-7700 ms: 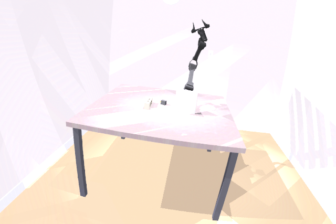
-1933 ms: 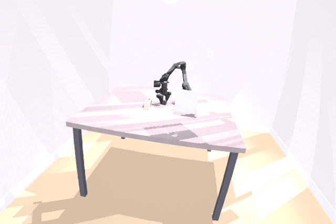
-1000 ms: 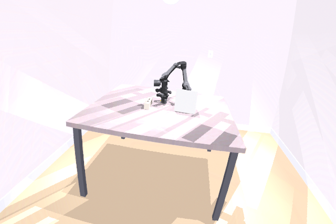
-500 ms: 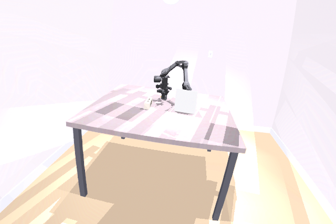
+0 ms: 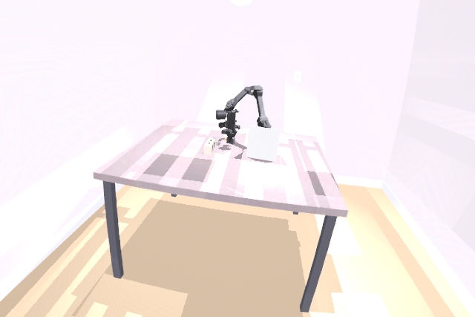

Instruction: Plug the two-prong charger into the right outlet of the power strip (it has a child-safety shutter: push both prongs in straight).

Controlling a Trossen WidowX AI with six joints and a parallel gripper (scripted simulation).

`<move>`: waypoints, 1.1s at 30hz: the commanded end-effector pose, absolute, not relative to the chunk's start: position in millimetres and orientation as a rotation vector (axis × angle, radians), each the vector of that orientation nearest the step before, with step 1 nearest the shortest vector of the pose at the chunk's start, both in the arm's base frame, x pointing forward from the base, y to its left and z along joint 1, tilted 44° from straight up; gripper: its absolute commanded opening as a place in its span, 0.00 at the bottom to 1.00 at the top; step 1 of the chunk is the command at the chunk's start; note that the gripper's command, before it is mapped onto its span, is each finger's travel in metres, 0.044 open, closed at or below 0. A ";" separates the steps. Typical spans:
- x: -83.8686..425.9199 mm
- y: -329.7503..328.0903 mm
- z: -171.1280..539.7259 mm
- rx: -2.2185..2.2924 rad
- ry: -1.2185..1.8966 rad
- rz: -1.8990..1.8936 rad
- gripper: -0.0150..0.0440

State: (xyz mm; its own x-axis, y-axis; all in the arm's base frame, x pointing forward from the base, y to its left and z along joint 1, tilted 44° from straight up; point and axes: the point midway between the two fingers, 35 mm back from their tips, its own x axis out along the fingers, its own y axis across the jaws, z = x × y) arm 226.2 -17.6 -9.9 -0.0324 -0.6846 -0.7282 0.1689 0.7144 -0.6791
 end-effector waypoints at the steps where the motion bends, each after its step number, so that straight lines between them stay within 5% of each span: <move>1: 227.0 -14.6 -17.2 -0.486 1.471 -0.688 0.25; 33: 237.8 -6.4 -55.0 -0.664 1.553 -0.540 0.25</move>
